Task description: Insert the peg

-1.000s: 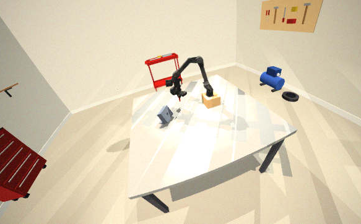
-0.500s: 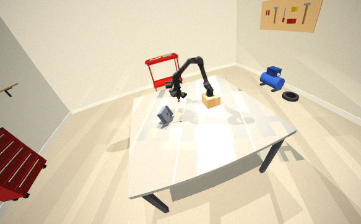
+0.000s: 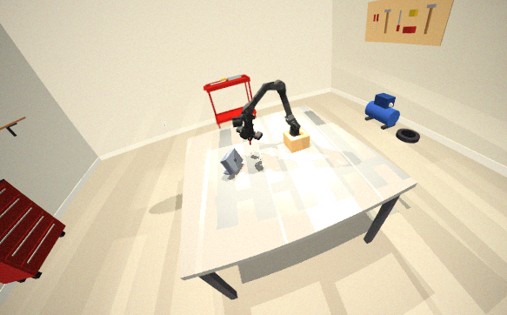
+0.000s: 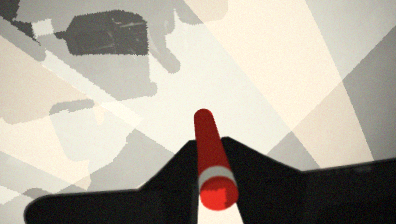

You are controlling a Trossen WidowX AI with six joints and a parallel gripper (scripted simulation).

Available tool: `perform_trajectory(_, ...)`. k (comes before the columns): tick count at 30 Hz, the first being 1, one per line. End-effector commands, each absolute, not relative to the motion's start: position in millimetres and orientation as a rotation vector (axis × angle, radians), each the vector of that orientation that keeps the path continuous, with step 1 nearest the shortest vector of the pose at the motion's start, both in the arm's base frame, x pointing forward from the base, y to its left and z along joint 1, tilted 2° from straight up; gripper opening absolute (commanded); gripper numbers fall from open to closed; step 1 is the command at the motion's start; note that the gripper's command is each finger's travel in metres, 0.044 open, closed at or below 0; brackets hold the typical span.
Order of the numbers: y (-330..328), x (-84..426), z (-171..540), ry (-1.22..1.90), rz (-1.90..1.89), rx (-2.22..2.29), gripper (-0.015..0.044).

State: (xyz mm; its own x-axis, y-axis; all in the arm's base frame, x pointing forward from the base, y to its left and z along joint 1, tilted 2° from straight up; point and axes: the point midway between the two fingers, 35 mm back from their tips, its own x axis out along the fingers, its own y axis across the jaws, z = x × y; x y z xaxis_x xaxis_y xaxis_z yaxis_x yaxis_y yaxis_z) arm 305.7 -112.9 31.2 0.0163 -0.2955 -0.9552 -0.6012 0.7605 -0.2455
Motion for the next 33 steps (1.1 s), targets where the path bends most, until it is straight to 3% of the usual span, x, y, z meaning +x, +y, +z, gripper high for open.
perform_trajectory(1, -109.9, 309.1, 30.3, 1.575, 0.282, -0.79, 0.0)
perform_trajectory(33, -80.5, 330.9, 24.7, 1.528, 0.332, -1.099, 0.0)
